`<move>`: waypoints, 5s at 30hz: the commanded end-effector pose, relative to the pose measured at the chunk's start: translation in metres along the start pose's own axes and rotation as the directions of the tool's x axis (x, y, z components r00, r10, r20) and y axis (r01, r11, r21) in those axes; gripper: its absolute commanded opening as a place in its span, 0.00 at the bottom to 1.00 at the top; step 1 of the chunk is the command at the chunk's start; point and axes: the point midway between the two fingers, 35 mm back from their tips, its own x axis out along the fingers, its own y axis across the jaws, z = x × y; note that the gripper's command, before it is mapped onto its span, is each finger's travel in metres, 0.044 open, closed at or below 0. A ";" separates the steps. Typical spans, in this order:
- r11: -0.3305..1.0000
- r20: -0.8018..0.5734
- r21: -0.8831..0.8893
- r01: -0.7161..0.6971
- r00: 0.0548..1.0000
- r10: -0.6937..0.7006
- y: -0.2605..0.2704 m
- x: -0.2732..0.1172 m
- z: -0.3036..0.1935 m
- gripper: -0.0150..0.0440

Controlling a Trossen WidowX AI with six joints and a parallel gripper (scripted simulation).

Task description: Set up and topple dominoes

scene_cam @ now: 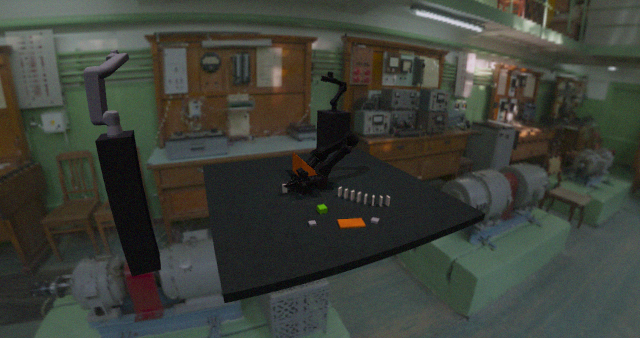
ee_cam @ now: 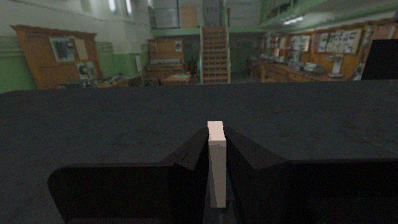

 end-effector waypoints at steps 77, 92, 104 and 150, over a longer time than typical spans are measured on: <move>-0.005 -0.999 -0.039 -0.999 0.039 0.015 -0.001 0.030 0.090 1.00; -0.006 -0.999 -0.038 -0.999 0.038 0.016 0.001 0.032 0.031 1.00; -0.006 -0.999 -0.037 -0.999 0.037 0.016 0.001 0.032 0.016 1.00; -0.010 -0.999 -0.046 -0.999 0.046 0.011 -0.002 0.029 0.146 0.44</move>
